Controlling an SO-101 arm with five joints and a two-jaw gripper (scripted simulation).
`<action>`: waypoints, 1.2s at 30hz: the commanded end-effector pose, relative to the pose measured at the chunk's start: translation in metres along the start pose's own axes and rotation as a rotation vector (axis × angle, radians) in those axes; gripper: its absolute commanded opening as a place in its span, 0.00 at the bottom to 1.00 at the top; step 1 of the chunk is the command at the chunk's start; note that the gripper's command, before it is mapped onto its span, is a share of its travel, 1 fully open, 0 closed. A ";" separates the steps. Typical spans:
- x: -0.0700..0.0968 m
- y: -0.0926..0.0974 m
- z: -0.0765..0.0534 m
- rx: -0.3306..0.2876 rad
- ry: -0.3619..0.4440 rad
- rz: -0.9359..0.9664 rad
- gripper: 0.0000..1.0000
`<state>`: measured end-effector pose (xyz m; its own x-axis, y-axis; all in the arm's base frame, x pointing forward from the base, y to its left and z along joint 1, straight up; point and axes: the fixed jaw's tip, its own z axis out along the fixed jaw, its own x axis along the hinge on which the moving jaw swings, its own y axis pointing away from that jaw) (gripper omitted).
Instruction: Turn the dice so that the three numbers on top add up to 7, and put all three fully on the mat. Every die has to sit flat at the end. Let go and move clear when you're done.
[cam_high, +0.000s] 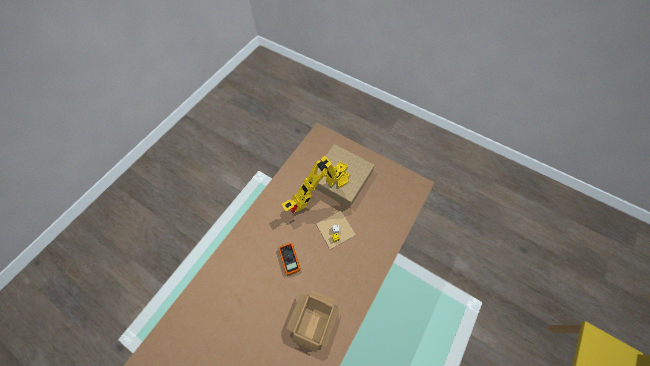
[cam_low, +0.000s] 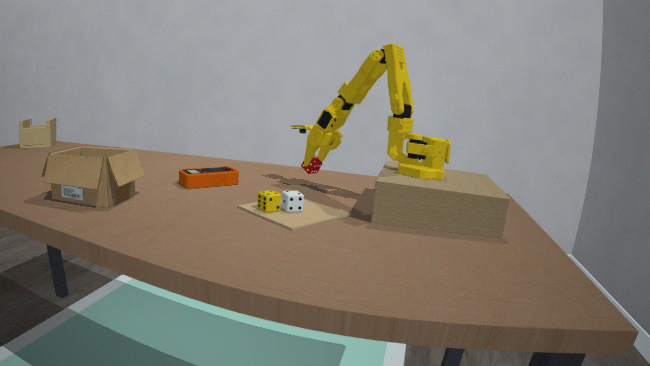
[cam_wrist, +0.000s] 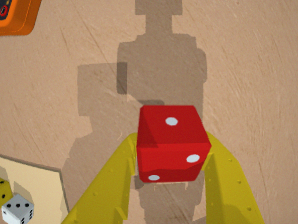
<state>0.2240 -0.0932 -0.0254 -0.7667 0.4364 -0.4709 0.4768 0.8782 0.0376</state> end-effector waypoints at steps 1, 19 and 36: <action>-0.003 0.000 0.000 -0.005 -0.075 -0.008 0.00; -0.004 -0.001 -0.005 -0.014 -0.272 -0.026 0.00; -0.008 -0.002 0.001 -0.017 -0.368 -0.032 0.00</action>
<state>0.2324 -0.0969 -0.0185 -0.5834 0.3189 -0.7470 0.4426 0.8960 0.0369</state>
